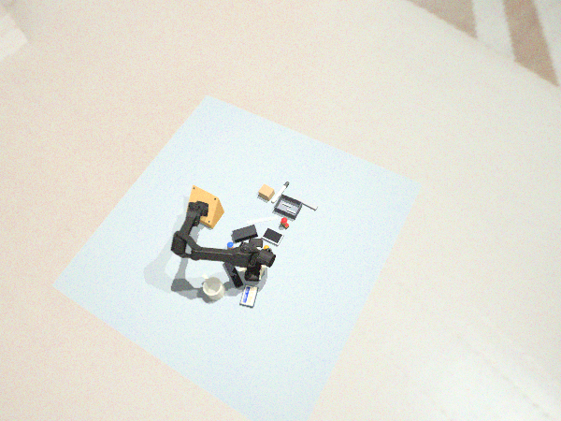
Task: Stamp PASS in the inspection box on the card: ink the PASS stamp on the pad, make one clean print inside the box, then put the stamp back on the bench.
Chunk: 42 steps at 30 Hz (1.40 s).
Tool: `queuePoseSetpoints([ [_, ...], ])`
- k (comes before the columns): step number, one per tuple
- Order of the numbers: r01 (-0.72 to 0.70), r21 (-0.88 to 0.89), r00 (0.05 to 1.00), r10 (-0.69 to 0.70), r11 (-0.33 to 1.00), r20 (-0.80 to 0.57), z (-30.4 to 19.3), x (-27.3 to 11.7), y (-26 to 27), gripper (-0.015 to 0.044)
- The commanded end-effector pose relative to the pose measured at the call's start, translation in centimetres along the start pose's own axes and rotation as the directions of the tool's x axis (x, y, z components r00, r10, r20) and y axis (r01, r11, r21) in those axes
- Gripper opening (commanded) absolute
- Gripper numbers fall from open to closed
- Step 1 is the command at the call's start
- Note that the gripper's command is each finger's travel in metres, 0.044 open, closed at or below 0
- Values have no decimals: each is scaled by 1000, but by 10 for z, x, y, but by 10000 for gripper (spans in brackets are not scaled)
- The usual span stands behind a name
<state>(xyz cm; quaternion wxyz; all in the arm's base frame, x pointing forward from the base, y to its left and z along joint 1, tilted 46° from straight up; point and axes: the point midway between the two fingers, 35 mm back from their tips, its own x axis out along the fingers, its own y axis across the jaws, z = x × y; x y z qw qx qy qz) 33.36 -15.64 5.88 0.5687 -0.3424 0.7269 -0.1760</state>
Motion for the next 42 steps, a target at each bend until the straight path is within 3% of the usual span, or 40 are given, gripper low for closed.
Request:
queuePoseSetpoints([
  [1, 4, 4, 1000, -4, 1000, -3, 0, 2, -1, 0],
  [42, 1, 3, 1000, -1, 1000, -1, 2, -34, -1, 0],
])
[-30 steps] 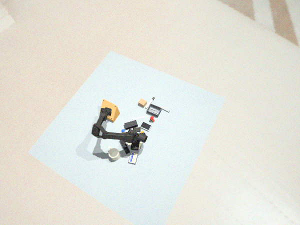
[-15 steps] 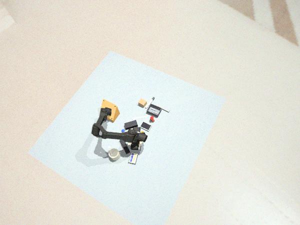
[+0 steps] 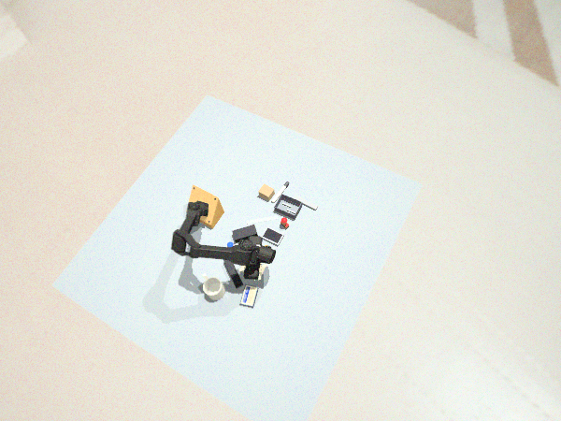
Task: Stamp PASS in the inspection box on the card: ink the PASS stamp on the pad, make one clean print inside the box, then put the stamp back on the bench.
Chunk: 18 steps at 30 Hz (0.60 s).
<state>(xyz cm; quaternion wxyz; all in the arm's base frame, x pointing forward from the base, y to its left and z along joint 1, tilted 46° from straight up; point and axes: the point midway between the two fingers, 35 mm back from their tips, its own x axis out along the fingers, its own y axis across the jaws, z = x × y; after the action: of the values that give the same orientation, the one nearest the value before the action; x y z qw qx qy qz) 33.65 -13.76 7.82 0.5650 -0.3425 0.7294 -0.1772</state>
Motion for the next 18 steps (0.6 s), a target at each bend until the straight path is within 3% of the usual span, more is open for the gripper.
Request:
queuePoseSetpoints([
  [1, 0, 5, 1000, 0, 1000, 8, 2, -8, -1, 0],
  [18, 0, 5, 1000, 0, 1000, 8, 1, -35, 0, 0],
])
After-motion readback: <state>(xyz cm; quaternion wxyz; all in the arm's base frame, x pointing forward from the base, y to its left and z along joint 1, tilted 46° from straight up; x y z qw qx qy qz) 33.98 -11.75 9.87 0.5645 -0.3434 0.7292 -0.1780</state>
